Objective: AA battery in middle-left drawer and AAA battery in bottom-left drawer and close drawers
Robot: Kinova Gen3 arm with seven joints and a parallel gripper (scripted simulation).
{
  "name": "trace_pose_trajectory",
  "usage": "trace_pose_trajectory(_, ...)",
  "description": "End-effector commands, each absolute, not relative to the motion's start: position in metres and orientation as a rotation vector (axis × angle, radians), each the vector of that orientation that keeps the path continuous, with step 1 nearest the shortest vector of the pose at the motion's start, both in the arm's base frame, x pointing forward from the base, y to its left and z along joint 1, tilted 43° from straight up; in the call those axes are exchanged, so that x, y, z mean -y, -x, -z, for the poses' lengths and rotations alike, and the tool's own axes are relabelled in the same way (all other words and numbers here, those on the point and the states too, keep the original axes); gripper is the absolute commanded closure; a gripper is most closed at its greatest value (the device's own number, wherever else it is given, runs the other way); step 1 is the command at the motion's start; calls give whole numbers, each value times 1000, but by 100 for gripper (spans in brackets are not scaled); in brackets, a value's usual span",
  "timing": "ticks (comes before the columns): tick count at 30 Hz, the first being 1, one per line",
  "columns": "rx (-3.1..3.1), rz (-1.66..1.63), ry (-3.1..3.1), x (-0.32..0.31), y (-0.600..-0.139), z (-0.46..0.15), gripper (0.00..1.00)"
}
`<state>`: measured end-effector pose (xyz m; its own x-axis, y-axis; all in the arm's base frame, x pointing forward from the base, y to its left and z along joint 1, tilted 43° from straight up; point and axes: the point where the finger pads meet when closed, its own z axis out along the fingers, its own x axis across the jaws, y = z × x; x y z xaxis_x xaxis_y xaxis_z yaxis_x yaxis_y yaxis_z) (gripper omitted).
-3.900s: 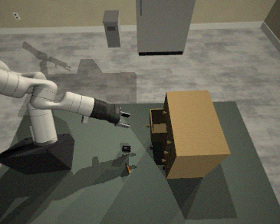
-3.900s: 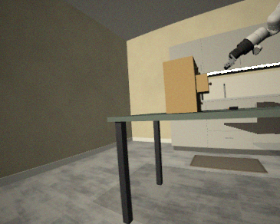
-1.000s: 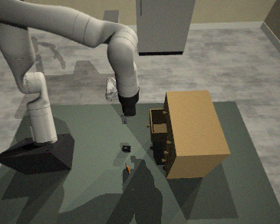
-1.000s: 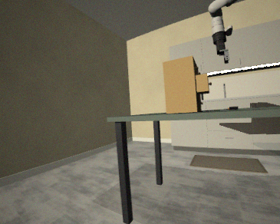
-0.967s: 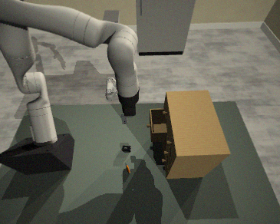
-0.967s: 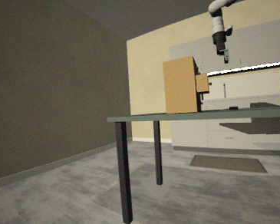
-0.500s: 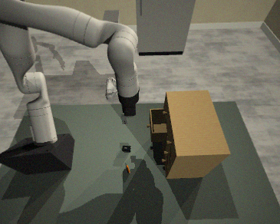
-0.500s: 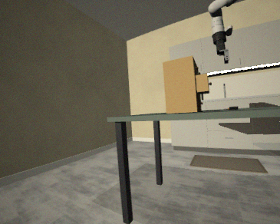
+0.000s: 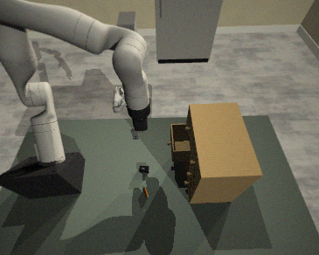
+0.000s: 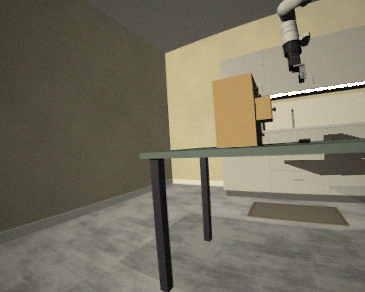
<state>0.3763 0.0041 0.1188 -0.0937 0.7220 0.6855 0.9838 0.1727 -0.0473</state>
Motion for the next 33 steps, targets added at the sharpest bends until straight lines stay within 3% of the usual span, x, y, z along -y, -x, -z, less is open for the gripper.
trace_pose_trajectory(1, 1875, 577, 1626, 2, -341, -126, 0)
trace_pose_trajectory(6, 1874, 572, 1628, -3, -309, -129, 0)
trace_pose_trajectory(33, 1874, 596, 1643, -5, -311, -127, 0)
